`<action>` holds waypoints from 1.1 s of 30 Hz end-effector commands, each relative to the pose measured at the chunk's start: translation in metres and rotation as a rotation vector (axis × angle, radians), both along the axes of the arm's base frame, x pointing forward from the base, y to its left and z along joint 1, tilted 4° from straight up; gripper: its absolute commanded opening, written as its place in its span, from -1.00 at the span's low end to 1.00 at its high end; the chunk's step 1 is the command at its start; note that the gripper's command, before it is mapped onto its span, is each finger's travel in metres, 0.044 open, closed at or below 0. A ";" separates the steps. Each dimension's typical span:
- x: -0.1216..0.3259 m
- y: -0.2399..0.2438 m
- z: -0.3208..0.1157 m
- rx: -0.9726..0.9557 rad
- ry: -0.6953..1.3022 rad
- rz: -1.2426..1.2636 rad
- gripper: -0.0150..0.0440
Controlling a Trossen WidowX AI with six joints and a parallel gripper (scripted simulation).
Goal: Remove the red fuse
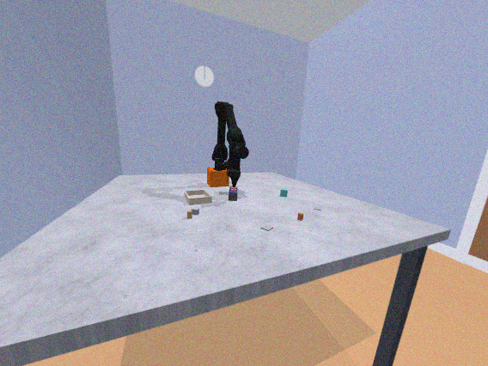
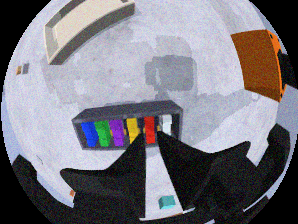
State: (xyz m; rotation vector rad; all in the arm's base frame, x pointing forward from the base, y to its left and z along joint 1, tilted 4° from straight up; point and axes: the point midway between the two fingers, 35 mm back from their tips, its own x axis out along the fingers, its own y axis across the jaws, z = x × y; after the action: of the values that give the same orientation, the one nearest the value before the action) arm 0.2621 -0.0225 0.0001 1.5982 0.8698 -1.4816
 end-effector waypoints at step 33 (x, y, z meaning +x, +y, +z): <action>0.000 0.000 -0.011 0.000 0.003 -0.001 -0.42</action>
State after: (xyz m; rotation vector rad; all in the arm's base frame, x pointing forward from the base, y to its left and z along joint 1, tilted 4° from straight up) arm 0.2621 -0.0227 -0.0113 1.5969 0.8713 -1.4853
